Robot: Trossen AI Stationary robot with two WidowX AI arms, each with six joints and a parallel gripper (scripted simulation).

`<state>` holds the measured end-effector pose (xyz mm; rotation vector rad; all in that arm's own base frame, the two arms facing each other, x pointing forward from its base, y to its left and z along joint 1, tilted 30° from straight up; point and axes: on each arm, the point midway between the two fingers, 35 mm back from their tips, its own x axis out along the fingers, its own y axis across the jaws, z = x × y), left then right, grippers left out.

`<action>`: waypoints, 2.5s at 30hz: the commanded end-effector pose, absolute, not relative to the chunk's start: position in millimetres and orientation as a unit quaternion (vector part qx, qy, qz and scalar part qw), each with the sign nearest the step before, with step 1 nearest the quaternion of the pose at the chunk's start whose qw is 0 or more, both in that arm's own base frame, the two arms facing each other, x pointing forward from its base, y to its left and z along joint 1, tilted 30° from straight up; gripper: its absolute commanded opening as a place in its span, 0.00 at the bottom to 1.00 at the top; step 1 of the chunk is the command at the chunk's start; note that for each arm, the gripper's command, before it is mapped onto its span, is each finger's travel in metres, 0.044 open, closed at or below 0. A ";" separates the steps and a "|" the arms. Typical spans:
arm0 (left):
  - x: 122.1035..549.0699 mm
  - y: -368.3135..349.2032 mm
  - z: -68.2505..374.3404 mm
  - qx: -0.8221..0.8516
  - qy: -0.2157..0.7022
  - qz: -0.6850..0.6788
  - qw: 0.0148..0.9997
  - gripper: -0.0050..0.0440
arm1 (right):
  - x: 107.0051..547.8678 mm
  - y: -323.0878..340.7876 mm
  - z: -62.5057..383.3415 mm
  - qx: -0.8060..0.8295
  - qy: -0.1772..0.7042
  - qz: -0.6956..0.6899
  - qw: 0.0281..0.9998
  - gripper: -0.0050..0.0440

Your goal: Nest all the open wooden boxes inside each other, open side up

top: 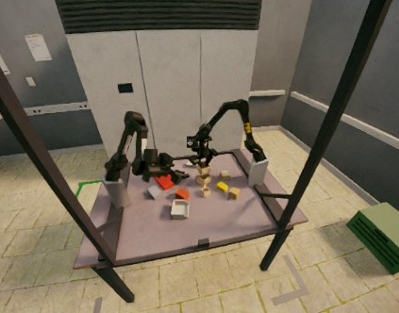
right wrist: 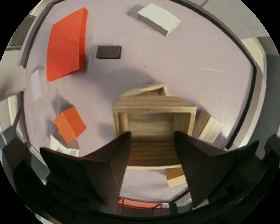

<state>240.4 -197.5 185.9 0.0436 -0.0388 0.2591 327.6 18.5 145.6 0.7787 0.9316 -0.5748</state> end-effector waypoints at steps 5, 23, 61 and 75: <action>239.6 -198.5 186.3 0.022 -0.020 0.129 0.991 0.92 | 328.2 19.4 154.1 0.447 0.392 -0.305 0.744 0.68; 239.6 -198.5 186.3 0.022 -0.020 0.129 0.991 0.92 | 328.2 19.4 154.0 0.635 0.292 -0.401 0.592 0.68; 239.6 -198.5 186.3 0.022 -0.020 0.129 0.991 0.92 | 336.1 16.7 130.7 0.763 0.181 -0.472 0.402 0.68; 239.6 -198.5 186.3 0.022 -0.020 0.129 0.991 0.92 | 346.8 15.5 123.3 0.766 0.179 -0.467 0.404 0.68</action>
